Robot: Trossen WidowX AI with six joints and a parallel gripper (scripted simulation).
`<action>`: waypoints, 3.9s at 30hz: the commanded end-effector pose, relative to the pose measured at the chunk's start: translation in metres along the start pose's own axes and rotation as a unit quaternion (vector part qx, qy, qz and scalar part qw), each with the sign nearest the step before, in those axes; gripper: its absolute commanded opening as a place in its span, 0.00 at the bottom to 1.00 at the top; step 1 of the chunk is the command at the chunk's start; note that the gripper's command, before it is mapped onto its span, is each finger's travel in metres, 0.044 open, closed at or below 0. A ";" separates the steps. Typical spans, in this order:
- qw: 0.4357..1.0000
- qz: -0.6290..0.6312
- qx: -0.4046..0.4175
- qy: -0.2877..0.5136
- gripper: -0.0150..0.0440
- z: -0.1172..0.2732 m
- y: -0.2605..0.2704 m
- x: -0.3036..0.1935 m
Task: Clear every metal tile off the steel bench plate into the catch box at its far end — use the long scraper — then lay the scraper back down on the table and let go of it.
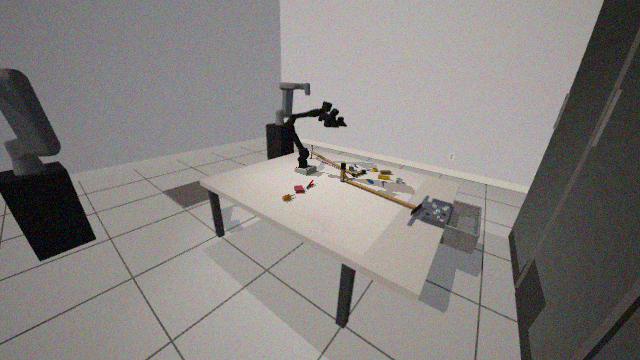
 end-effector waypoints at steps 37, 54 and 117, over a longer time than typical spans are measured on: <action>0.988 -0.003 0.008 0.155 1.00 -0.123 0.008 -0.018; 0.977 -0.007 0.019 0.211 1.00 -0.171 0.012 -0.033; 0.905 -0.053 0.061 0.417 1.00 -0.329 0.016 -0.174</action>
Point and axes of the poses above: the point midway between the two fingers, 35 mm back from their tips, its own z axis back along the fingers, its own y axis across the jaws, x = y × z, the point moved 3 cm from there along z, back along the fingers, and after that the axes turned 13 degrees about z, right-handed, at the moved point
